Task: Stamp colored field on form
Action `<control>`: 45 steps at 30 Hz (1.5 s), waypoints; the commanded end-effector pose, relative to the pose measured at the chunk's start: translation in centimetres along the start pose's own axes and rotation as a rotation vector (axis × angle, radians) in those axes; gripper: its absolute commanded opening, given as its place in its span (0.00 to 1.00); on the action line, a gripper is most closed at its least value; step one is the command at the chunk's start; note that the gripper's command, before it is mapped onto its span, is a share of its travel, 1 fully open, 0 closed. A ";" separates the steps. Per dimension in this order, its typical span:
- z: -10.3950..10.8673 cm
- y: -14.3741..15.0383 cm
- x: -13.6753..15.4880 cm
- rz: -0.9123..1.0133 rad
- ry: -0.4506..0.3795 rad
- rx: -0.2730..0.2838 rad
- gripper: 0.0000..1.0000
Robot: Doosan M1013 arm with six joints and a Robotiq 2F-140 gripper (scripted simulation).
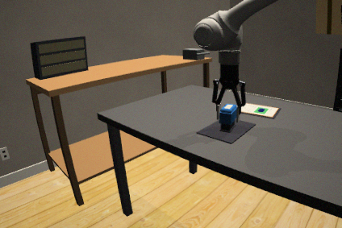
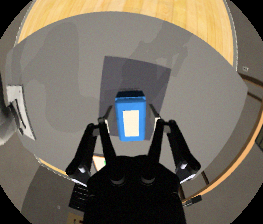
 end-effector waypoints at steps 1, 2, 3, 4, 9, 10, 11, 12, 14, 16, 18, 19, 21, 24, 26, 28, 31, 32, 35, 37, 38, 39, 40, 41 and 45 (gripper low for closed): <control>0.0 0.0 0.0 0.000 0.000 0.000 0.54; 0.0 0.0 0.0 0.000 0.000 0.000 0.54; 0.0 0.0 0.0 0.000 0.000 0.000 0.54; 0.0 0.0 0.0 0.000 0.000 0.000 0.54; 0.0 0.0 0.0 0.000 0.000 0.000 0.54; 0.0 0.0 0.0 0.000 0.000 0.000 0.54; 0.0 0.0 0.0 0.000 0.000 0.000 0.54; 0.0 0.0 0.0 0.000 0.000 0.000 0.54; 0.0 0.0 0.0 0.000 0.000 0.000 0.54; 0.0 0.0 0.0 0.000 0.000 0.000 0.54; 0.1 0.0 0.0 0.000 0.000 0.000 0.54; 0.1 0.0 0.0 0.000 0.000 0.000 0.54; 1.1 0.0 0.0 0.000 0.000 0.000 0.54; 5.2 0.0 0.0 0.000 0.000 0.000 0.54; 7.8 0.0 0.0 0.000 0.000 0.000 0.54; 9.0 0.0 0.0 0.000 0.000 0.000 0.54; 9.0 0.0 0.0 0.000 0.000 0.000 0.54; 9.0 0.0 0.0 0.000 0.000 0.000 0.54; 9.0 0.0 0.0 0.000 0.000 0.000 0.54; 9.0 0.0 0.0 0.000 0.000 0.000 0.54; 9.0 0.0 0.0 0.000 0.000 0.000 0.54; 9.0 0.0 0.0 0.000 0.000 0.000 0.54; 9.0 0.0 0.0 0.000 0.000 0.000 0.54; 9.0 0.0 0.0 0.000 0.000 0.000 0.54; 9.0 0.0 0.0 0.000 0.000 0.000 0.54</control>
Point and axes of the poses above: the point where the finger pads meet when closed, its own z axis back along the fingers, its own y axis across the jaws, x = y × z, the point moved 8 cm from there along z, back along the fingers, and after that the axes turned 8 degrees about -z, right-handed, at the moved point
